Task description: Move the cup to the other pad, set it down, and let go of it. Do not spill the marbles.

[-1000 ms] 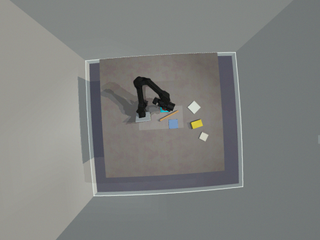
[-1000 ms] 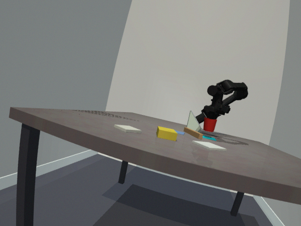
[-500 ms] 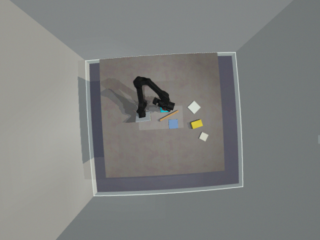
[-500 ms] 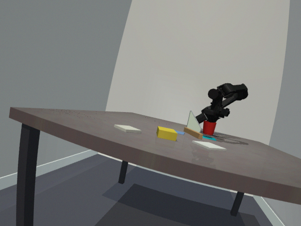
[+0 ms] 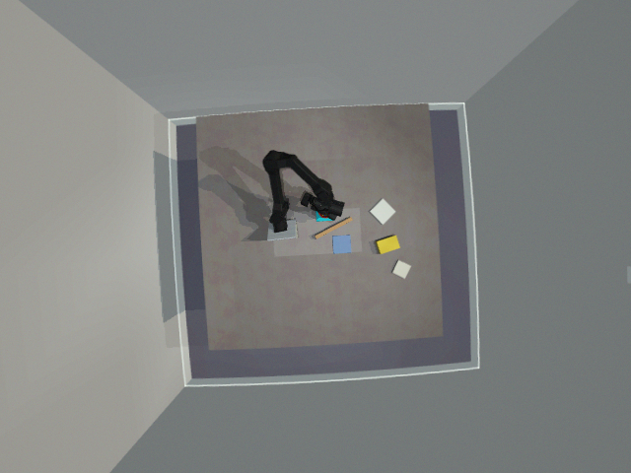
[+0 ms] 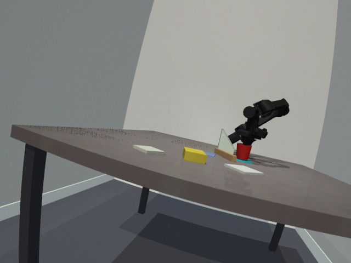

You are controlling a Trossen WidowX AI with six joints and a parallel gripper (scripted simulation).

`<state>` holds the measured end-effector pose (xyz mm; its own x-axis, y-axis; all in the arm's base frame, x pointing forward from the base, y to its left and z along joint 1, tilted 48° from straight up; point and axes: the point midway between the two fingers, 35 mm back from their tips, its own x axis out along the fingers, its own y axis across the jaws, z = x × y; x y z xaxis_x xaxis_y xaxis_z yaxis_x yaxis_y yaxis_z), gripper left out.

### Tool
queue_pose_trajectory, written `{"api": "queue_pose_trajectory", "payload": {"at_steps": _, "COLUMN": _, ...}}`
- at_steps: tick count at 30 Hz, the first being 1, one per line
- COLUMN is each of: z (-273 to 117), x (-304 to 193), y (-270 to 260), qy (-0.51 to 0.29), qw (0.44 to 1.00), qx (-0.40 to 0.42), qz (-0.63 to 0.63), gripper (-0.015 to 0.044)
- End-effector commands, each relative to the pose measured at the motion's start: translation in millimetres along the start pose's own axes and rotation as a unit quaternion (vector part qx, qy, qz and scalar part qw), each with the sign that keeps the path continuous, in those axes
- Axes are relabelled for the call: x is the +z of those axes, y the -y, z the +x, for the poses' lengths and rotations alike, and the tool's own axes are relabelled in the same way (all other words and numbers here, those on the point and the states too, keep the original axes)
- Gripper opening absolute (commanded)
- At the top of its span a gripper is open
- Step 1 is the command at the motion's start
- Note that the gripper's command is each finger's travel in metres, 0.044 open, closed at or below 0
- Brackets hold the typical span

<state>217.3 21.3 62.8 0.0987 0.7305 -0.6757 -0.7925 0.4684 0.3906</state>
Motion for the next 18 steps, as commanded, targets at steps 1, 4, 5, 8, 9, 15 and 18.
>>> {"api": "queue_pose_trajectory", "payload": {"at_steps": 1, "z": -0.3, "x": 0.1, "y": 0.1, "qy": 0.000, "qw": 1.000, "qx": 0.000, "qz": -0.001, "gripper": 0.0000}}
{"api": "queue_pose_trajectory", "payload": {"at_steps": 4, "z": -0.3, "x": 0.1, "y": 0.1, "qy": 0.000, "qw": 1.000, "qx": 0.000, "qz": -0.001, "gripper": 0.0000}}
{"api": "queue_pose_trajectory", "payload": {"at_steps": 5, "z": -0.3, "x": 0.1, "y": 0.1, "qy": 0.000, "qw": 1.000, "qx": 0.000, "qz": -0.001, "gripper": 0.0000}}
{"api": "queue_pose_trajectory", "payload": {"at_steps": 8, "z": -0.3, "x": 0.1, "y": 0.1, "qy": 0.000, "qw": 1.000, "qx": 0.000, "qz": -0.001, "gripper": 0.0000}}
{"api": "queue_pose_trajectory", "payload": {"at_steps": 9, "z": -0.3, "x": 0.1, "y": 0.1, "qy": 0.000, "qw": 1.000, "qx": 0.000, "qz": -0.001, "gripper": 0.0026}}
{"api": "queue_pose_trajectory", "payload": {"at_steps": 15, "z": -0.3, "x": 0.1, "y": 0.1, "qy": 0.000, "qw": 1.000, "qx": 0.000, "qz": -0.001, "gripper": 0.0128}}
{"api": "queue_pose_trajectory", "payload": {"at_steps": 18, "z": -0.3, "x": 0.1, "y": 0.1, "qy": 0.000, "qw": 1.000, "qx": 0.000, "qz": -0.001, "gripper": 0.0128}}
